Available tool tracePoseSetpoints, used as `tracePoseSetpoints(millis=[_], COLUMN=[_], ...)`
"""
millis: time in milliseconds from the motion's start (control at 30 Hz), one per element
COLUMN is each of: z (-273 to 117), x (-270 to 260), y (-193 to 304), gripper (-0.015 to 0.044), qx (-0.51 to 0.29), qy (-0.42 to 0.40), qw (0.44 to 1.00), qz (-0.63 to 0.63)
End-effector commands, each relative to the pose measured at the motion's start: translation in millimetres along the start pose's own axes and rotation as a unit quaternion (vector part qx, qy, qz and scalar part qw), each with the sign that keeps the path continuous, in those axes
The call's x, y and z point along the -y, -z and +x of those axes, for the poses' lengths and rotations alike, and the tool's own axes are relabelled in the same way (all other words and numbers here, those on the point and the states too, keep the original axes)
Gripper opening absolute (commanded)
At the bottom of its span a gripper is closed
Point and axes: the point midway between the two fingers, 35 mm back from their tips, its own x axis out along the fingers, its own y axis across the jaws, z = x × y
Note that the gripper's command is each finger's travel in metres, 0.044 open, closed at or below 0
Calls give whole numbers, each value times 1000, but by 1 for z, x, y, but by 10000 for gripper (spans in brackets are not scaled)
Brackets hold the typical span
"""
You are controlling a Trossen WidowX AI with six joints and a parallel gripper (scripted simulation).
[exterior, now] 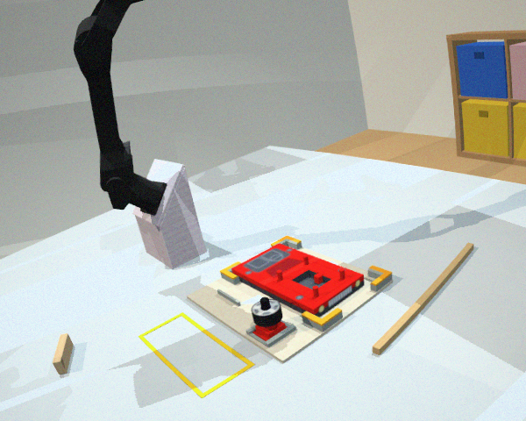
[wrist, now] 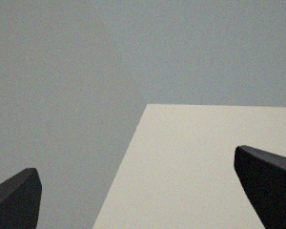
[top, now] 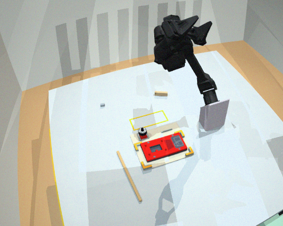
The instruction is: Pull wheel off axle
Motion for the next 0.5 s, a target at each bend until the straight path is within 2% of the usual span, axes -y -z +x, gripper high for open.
tracePoseSetpoints(millis=[0, 100, 267, 467], z=[-1, -17, -60, -127], x=[2, 25, 72, 113], y=[0, 2, 13, 39], gripper=[374, 300, 300, 300], qx=[0, 3, 0, -20], qy=[4, 66, 203, 366], qw=[1000, 997, 971, 905], qz=[3, 45, 128, 215])
